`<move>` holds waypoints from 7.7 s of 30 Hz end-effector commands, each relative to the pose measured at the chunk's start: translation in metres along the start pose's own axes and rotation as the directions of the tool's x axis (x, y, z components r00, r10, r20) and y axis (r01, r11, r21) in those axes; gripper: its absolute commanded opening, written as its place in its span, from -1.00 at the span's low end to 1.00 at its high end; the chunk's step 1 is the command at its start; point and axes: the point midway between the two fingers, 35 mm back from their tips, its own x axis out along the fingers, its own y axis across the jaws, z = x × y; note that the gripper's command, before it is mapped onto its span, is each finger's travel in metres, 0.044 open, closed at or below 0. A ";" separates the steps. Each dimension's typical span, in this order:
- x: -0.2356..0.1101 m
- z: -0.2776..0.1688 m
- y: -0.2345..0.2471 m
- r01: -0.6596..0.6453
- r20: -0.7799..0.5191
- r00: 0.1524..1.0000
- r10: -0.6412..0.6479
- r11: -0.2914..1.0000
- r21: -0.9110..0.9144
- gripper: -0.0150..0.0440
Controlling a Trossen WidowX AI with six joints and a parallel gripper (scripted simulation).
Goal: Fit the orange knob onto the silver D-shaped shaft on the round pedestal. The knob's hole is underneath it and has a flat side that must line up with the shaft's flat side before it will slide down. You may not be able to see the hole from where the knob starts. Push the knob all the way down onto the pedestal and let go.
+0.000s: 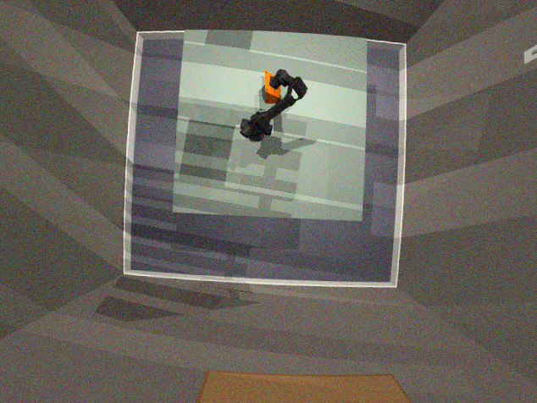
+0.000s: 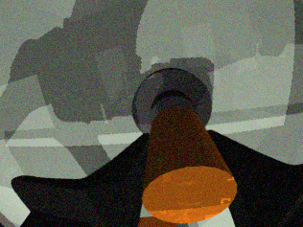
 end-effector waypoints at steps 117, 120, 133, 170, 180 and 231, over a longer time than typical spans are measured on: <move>-0.004 0.005 0.000 0.003 0.003 1.000 -0.001 0.807 -0.591 -0.49; -0.003 0.005 0.000 0.003 0.003 1.000 -0.001 0.807 -0.591 -0.49; 0.000 0.001 0.000 0.002 0.002 1.000 -0.001 0.807 -0.591 -0.49; -0.002 0.004 0.000 0.003 0.003 1.000 -0.001 0.666 -0.746 -0.49; 0.001 0.002 0.001 0.003 0.002 1.000 -0.001 0.666 -0.746 -0.49; 0.001 0.002 0.000 0.003 0.002 1.000 -0.001 0.497 -0.868 -0.49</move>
